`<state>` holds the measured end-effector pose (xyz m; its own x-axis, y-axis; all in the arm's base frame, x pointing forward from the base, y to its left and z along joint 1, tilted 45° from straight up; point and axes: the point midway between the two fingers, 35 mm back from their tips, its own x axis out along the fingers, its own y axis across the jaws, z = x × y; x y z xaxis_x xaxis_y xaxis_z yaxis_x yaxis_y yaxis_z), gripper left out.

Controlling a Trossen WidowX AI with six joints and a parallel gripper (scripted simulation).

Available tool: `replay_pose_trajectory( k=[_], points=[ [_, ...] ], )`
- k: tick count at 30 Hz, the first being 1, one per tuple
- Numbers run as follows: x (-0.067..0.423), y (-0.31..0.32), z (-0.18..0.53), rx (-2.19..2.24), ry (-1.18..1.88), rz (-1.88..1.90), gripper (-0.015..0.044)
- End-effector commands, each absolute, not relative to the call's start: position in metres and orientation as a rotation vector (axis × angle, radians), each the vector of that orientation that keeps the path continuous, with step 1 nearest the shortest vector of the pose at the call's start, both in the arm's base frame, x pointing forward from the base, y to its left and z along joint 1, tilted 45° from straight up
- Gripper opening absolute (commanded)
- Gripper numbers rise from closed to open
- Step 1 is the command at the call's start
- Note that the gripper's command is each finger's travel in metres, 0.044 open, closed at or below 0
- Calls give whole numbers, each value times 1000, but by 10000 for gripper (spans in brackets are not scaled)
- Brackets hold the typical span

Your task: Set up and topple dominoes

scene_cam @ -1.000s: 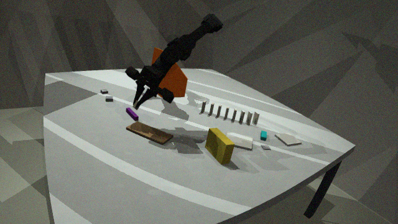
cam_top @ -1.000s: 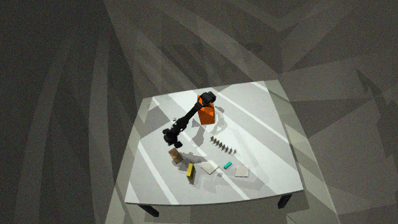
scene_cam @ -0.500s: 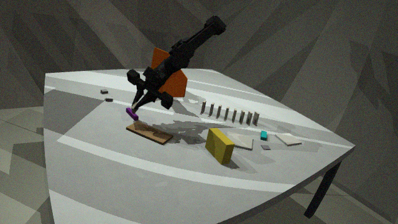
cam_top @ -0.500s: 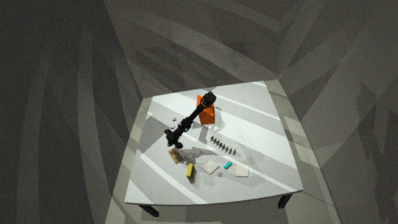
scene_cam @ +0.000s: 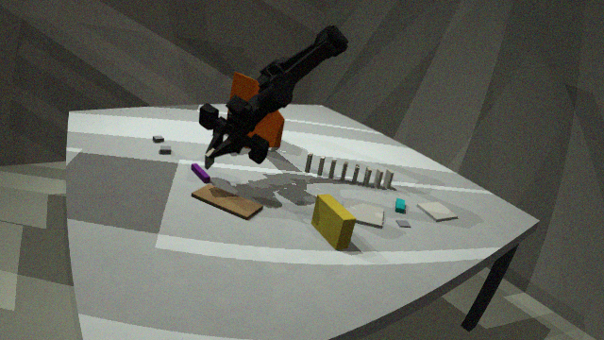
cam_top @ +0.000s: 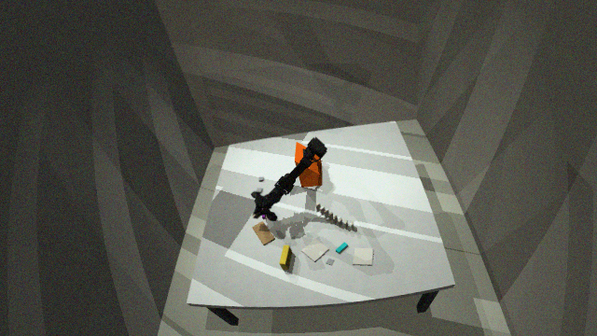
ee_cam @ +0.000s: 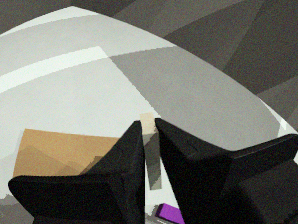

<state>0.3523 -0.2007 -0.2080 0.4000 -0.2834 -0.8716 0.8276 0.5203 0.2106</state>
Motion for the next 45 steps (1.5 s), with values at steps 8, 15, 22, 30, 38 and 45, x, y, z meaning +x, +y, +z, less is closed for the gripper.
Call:
replay_pose_trajectory(
  k=[8,15,22,30,38,45],
  points=[
    [342,-192,-188,711,697,-849,23],
    [335,-186,-169,718,561,-876,23],
    [326,-181,-146,735,421,-894,23],
    [314,-174,-118,762,271,-905,23],
    [314,-174,-117,763,268,-905,23],
    [314,-174,-117,763,268,-905,23]
  ],
)
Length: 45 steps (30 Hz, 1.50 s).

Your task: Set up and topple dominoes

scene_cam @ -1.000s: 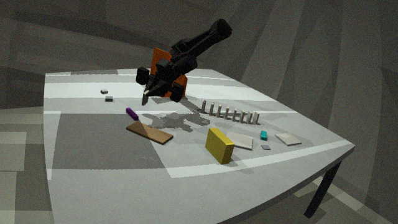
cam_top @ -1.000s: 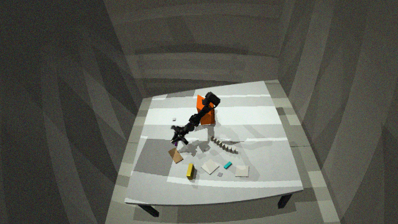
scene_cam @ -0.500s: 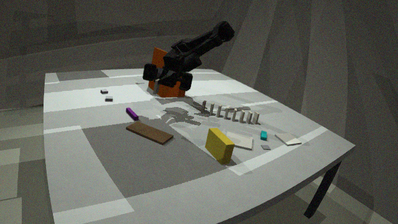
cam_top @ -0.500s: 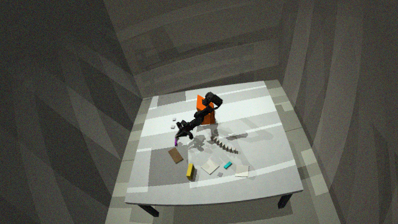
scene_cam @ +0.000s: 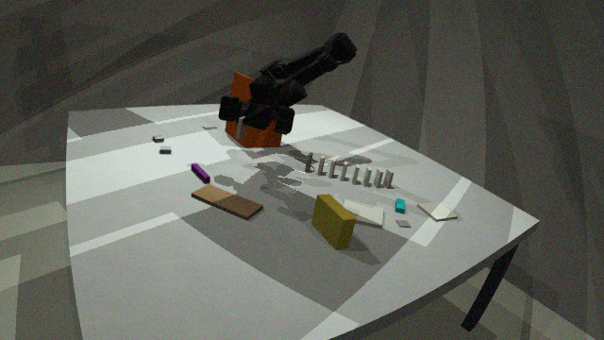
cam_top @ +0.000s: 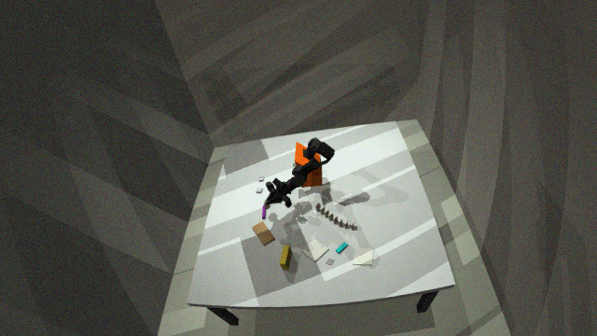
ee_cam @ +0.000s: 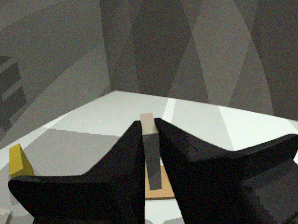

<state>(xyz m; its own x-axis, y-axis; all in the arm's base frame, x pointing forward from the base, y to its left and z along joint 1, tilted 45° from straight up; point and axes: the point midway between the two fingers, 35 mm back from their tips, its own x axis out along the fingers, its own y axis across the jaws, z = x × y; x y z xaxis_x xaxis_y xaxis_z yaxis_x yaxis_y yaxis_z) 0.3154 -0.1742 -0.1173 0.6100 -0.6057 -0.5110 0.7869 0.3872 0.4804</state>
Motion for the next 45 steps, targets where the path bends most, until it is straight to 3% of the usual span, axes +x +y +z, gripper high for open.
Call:
replay_pose_trajectory(
  k=[1,28,40,45],
  points=[
    [314,-174,-117,763,268,-905,23],
    [328,-100,-199,763,277,-901,23],
    [328,-98,-201,763,276,-901,23],
    [328,-98,-201,763,276,-901,155]
  ],
)
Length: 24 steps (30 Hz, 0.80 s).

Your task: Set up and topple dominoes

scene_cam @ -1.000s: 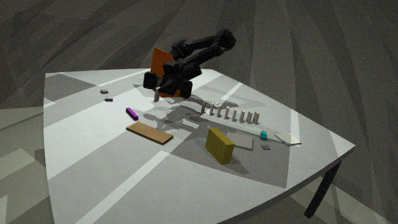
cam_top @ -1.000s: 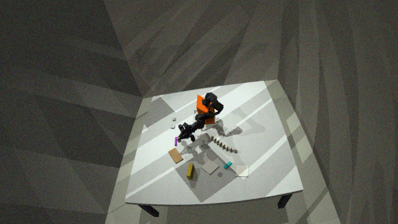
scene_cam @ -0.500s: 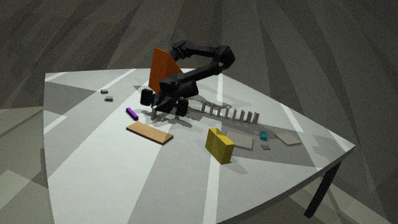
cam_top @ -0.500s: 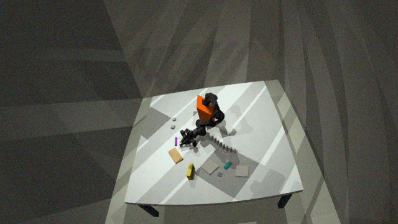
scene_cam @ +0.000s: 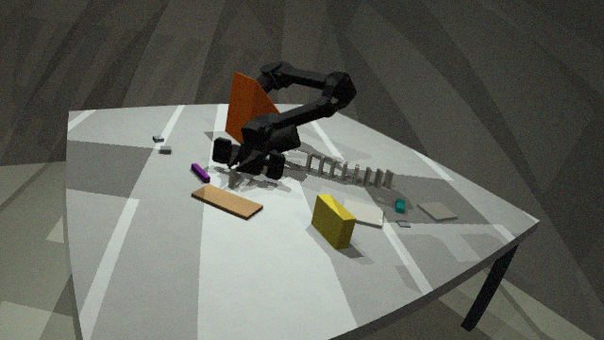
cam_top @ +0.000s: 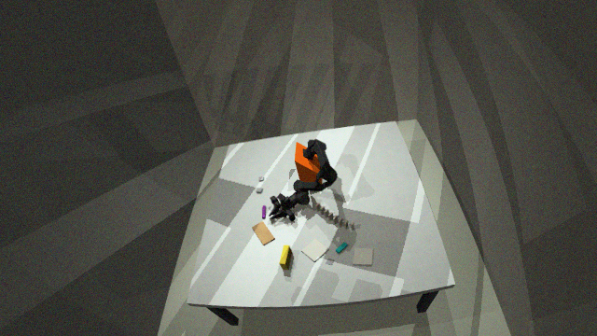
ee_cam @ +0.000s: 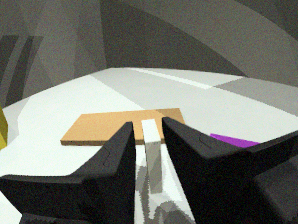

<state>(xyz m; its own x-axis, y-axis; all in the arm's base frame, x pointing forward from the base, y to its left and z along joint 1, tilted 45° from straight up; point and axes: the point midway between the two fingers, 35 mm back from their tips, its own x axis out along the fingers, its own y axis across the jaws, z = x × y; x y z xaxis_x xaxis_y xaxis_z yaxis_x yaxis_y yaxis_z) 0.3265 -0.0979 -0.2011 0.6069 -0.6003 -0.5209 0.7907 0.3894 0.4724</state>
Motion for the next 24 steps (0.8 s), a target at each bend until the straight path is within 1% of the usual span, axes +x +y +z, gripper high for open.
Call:
replay_pose_trajectory(
  k=[1,11,16,22,24],
  points=[
    [328,-98,-201,763,276,-901,181],
    [328,-100,-199,763,277,-901,440],
    [323,-132,-167,757,280,-898,440],
    [324,-134,-166,750,286,-896,440],
    [331,-137,-170,703,335,-883,440]
  ],
)
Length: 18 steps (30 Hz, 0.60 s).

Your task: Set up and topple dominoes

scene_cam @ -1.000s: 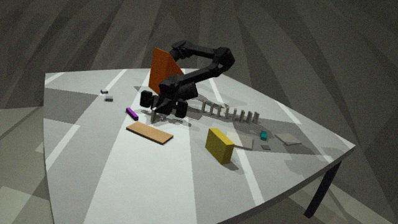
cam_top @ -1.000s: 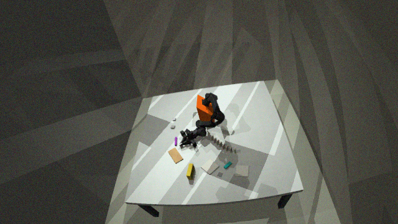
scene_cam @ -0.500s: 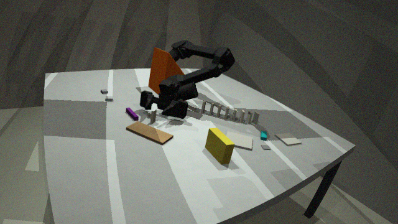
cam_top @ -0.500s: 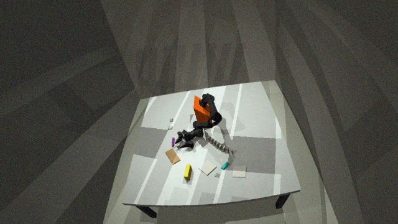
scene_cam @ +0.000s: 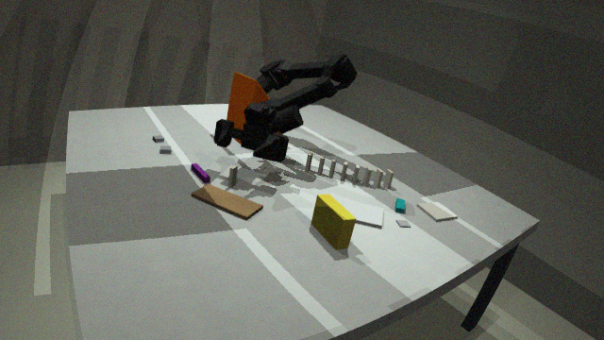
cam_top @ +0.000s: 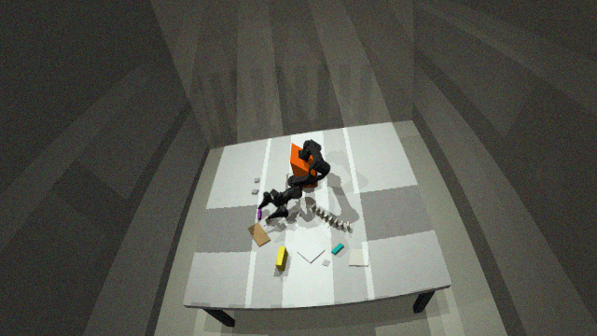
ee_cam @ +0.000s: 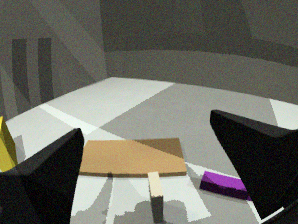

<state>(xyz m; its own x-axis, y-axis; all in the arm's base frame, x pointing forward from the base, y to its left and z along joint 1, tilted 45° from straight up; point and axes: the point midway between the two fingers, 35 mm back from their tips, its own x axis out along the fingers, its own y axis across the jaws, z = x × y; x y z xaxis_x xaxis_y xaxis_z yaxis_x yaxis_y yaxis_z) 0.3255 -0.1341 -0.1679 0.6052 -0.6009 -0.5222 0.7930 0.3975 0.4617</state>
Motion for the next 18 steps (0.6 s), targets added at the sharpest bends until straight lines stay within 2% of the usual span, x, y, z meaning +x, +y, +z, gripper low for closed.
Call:
replay_pose_trajectory(
  k=[1,7,13,18],
  points=[
    [338,-140,-173,662,376,-870,440],
    [387,-169,-197,320,764,-662,440],
    [407,-187,-206,63,1111,-268,440],
    [417,-198,-194,-91,1182,58,440]
  ],
)
